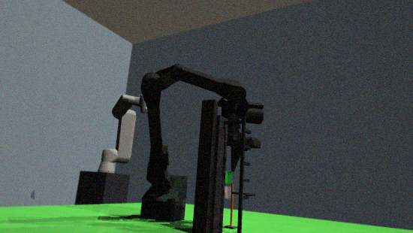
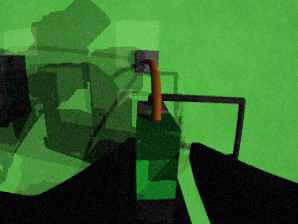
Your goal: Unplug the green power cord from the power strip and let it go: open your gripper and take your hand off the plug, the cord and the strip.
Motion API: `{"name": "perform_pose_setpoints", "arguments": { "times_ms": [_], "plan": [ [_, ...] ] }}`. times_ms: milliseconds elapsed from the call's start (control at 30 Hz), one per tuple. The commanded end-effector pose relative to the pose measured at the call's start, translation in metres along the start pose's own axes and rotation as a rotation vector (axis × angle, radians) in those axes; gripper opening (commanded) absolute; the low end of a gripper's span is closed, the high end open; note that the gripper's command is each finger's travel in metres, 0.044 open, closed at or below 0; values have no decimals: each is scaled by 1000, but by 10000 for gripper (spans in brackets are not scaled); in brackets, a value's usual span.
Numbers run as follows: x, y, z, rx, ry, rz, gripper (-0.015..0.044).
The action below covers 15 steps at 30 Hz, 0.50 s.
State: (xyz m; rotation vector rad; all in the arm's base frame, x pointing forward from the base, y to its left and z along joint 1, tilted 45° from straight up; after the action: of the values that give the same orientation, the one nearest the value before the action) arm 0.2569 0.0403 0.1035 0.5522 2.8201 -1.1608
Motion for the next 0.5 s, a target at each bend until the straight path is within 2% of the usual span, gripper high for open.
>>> {"name": "perform_pose_setpoints", "arguments": {
  "times_ms": [0, 333, 433, 467],
  "plan": [
    [1, -2, 2, 8, -1, -10, 160],
    [1, -2, 13, 8, -2, -10, 160],
    [0, -2, 10, 2, 2, -2, 81],
    [0, -2, 10, 2, 2, -2, 75]
  ]
}}
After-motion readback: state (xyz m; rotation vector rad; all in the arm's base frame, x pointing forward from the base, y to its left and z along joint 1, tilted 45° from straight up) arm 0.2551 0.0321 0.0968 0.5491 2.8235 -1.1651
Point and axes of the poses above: the point midway between the two fingers, 35 mm back from their tips, its own z axis out along the fingers, its own x axis across the jaws, y = z × x, the point moved 3 cm from there along -z, back along the fingers, and after that the axes turned 12 degrees about z, right-handed, at the moved point
